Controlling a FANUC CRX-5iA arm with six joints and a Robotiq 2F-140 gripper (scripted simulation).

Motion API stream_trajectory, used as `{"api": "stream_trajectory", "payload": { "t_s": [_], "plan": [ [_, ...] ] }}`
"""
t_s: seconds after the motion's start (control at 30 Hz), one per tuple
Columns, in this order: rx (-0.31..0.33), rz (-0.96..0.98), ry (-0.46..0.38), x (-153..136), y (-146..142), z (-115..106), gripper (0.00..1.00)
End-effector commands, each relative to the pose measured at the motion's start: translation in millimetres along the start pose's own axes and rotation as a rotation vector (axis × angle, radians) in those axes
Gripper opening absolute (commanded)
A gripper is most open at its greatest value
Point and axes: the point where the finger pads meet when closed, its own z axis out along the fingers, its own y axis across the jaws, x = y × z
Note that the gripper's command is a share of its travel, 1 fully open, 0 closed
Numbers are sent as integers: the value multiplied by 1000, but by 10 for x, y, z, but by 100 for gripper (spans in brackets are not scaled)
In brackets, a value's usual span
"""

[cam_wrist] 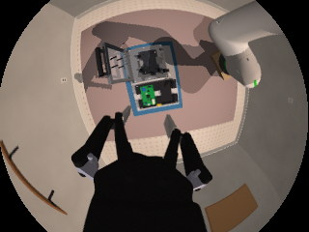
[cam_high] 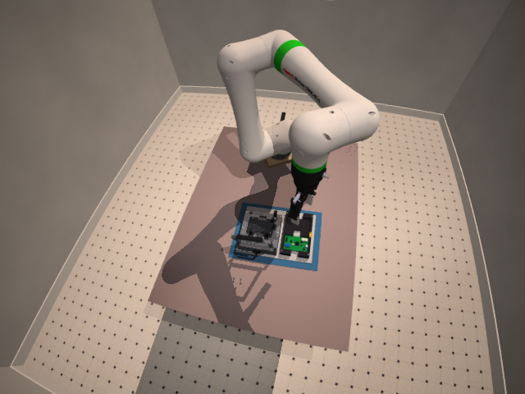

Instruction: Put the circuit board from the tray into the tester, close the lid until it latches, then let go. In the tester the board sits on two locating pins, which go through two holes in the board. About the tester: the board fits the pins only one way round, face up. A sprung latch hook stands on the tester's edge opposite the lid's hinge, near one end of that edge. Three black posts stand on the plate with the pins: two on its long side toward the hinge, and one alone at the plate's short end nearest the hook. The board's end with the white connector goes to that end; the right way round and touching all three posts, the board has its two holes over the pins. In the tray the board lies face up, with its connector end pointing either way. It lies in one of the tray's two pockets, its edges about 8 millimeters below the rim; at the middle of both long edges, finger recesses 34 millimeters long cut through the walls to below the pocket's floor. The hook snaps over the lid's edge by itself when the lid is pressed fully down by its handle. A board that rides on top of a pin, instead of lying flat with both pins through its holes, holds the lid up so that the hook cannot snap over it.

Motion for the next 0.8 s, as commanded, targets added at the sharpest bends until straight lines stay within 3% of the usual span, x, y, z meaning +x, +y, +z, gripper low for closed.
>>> {"api": "stream_trajectory", "payload": {
  "t_s": [0.0,0.77],
  "plan": [
    [9,135,5,-1,-1,-2,58],
    [11,991,1,-1,-1,-2,58]
  ]
}}
